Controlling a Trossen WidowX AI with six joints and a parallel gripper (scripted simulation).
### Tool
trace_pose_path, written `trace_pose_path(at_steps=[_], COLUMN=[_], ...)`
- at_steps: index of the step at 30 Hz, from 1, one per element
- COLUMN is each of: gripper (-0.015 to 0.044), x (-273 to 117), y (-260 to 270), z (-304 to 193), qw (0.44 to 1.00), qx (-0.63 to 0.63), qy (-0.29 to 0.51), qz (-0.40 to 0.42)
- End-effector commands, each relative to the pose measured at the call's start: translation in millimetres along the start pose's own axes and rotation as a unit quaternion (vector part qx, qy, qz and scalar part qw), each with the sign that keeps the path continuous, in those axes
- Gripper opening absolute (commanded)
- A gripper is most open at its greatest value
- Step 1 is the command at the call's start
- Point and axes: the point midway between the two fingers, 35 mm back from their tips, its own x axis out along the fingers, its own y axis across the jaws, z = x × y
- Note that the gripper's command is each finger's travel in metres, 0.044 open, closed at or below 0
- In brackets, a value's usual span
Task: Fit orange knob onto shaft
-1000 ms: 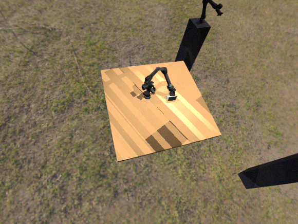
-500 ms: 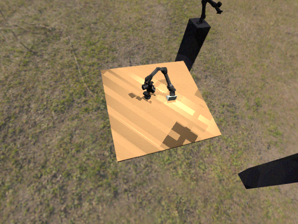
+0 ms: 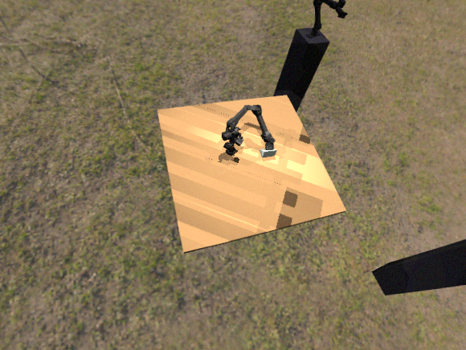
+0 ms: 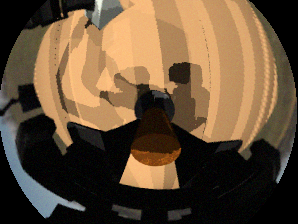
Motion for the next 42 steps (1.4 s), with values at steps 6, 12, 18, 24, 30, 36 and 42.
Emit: trace_pose_path(at_steps=[6, 12, 18, 24, 30, 36, 42], gripper=[0.0, 0.0, 0.0, 0.0, 0.0, 0.0, 0.0], x=[0.3, -5.8, -4.5, -2.2, -3.4, -0.6, -0.3], y=[-0.3, 0.3, -1.0, -0.3, 0.3, 0.4, 0.0], z=[-0.3, -2.3, -2.2, -0.6, -1.9, -1.7, -1.0], qw=[1.0, 1.0, 1.0, 1.0, 1.0, 1.0, 1.0], qx=[0.0, -0.001, -0.027, -0.027, -0.027, -0.027, -0.027], qy=[0.0, 0.0, 0.0, 0.0, 0.0, 0.0, 0.0], qz=[-0.001, -0.001, -0.001, -0.001, -0.001, -0.001, -0.001])
